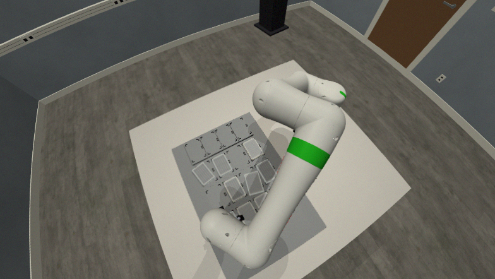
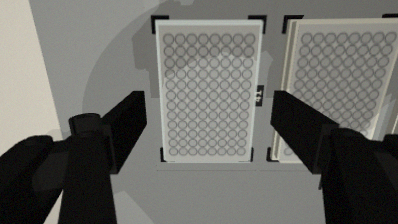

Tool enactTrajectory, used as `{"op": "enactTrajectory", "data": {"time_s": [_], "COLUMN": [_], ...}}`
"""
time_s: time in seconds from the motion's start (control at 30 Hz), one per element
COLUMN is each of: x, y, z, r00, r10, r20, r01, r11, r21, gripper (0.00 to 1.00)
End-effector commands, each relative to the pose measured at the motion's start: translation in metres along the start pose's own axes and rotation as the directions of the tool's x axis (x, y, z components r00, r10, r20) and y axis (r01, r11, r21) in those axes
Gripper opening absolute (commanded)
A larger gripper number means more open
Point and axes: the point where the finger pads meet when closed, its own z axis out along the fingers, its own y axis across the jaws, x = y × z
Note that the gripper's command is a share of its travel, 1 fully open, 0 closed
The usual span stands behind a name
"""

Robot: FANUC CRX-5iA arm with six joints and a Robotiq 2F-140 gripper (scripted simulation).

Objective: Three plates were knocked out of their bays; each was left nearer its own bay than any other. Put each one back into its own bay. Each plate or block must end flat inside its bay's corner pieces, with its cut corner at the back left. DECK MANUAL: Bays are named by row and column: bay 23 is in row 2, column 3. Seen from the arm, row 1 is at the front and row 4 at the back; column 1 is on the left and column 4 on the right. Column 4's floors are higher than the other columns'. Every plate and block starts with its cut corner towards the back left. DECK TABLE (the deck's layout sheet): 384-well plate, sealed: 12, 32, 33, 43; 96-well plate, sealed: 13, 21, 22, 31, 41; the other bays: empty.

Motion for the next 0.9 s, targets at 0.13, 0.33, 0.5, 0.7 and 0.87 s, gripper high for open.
{"op": "enactTrajectory", "data": {"time_s": [0.13,0.33,0.5,0.7,0.87], "x": [0.0,0.0,0.0,0.0,0.011], "y": [-0.001,-0.001,-0.001,-0.001,0.016], "z": [-0.009,-0.015,-0.015,-0.015,-0.015], "r00": [1.0,1.0,1.0,1.0,0.986], "r10": [0.0,0.0,0.0,0.0,0.166], "r20": [0.001,0.001,0.001,0.001,0.001], "r01": [0.0,0.0,0.0,0.0,-0.166], "r11": [1.0,1.0,1.0,1.0,0.986], "r21": [0.002,0.002,0.002,0.002,0.002], "gripper": [0.7,0.7,0.7,0.7,0.7]}}
